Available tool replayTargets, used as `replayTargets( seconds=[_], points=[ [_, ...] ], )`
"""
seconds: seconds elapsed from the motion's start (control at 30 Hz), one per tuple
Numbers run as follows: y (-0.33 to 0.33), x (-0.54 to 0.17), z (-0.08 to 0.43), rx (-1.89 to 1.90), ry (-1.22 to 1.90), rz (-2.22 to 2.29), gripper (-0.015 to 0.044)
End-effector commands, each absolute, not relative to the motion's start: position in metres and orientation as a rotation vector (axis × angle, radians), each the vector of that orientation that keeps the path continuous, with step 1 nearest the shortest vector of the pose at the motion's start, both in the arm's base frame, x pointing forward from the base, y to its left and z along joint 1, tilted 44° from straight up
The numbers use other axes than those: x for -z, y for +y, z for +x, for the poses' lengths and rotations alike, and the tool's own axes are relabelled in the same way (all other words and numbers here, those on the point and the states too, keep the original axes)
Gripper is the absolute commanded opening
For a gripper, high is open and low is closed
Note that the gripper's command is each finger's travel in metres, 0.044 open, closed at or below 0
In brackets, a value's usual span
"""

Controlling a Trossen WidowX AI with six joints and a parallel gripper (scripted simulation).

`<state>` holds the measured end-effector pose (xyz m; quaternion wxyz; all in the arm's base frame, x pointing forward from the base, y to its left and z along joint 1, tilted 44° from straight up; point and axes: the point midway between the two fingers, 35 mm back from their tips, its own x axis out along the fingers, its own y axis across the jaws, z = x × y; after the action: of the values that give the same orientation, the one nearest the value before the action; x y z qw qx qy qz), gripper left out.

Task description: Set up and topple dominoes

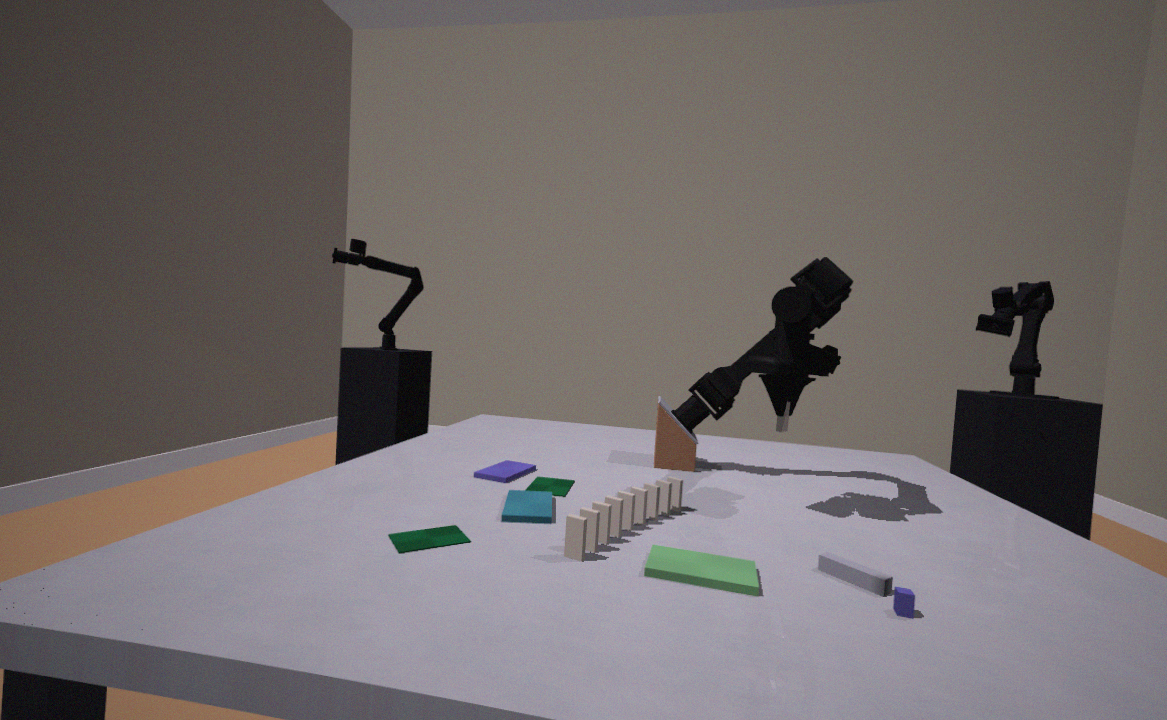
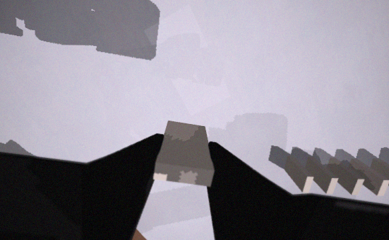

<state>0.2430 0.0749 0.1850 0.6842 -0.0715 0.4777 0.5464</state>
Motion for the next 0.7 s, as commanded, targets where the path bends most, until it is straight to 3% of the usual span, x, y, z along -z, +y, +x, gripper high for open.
replayTargets(
  seconds=[0.0,0.43,0.67],
  points=[
    [0.031,-0.144,0.280,-0.858,1.389,0.286,0.0107],
    [-0.034,-0.076,0.303,-0.257,1.692,0.917,0.0107],
    [-0.037,-0.072,0.303,-0.223,1.703,0.949,0.0107]
  ],
)
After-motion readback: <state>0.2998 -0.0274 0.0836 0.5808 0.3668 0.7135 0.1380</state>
